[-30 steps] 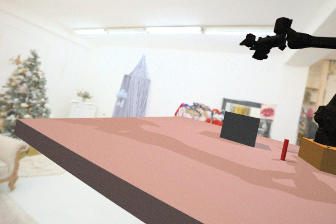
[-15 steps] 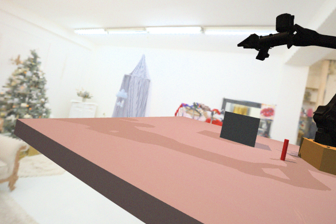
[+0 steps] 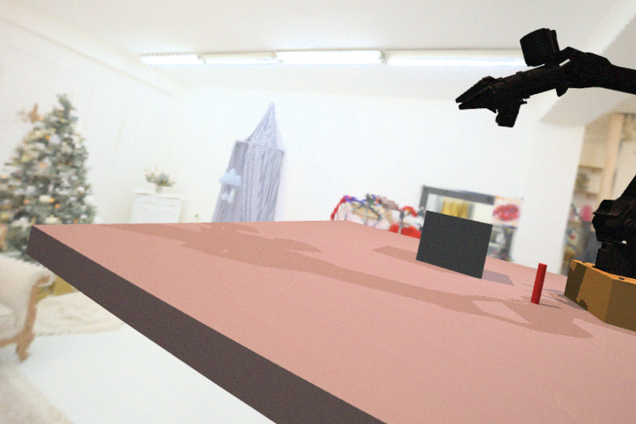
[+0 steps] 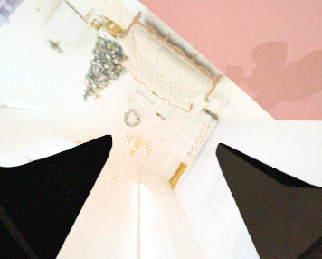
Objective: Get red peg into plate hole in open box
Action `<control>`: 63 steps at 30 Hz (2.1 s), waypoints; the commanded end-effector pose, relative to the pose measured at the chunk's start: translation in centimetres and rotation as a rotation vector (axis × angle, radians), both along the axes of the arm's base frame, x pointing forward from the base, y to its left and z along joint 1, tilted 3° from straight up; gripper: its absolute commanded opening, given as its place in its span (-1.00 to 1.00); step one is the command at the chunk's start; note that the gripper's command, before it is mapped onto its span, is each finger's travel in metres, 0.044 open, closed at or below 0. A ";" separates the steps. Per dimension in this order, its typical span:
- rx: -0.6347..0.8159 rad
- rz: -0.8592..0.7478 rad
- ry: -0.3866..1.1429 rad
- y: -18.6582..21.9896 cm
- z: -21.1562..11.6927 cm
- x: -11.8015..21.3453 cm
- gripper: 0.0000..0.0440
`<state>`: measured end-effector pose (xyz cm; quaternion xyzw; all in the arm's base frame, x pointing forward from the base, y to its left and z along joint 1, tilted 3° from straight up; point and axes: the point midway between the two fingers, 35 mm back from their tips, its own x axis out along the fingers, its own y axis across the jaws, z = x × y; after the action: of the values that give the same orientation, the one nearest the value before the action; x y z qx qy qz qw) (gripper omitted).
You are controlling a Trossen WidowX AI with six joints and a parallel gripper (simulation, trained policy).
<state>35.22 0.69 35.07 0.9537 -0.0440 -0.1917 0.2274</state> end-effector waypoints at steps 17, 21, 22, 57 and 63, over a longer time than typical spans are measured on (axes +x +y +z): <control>-0.246 0.446 0.443 7.7 -10.3 -4.3 0.96; -0.293 0.535 0.536 8.7 -12.3 -5.6 0.98; -0.304 0.557 0.558 8.9 -12.8 -6.0 0.98; -0.576 1.129 1.192 9.7 -26.2 -15.8 1.00; -0.612 1.175 1.241 9.2 -27.9 -16.6 1.00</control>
<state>18.99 10.15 8.00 0.4622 0.5242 -0.5002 0.5113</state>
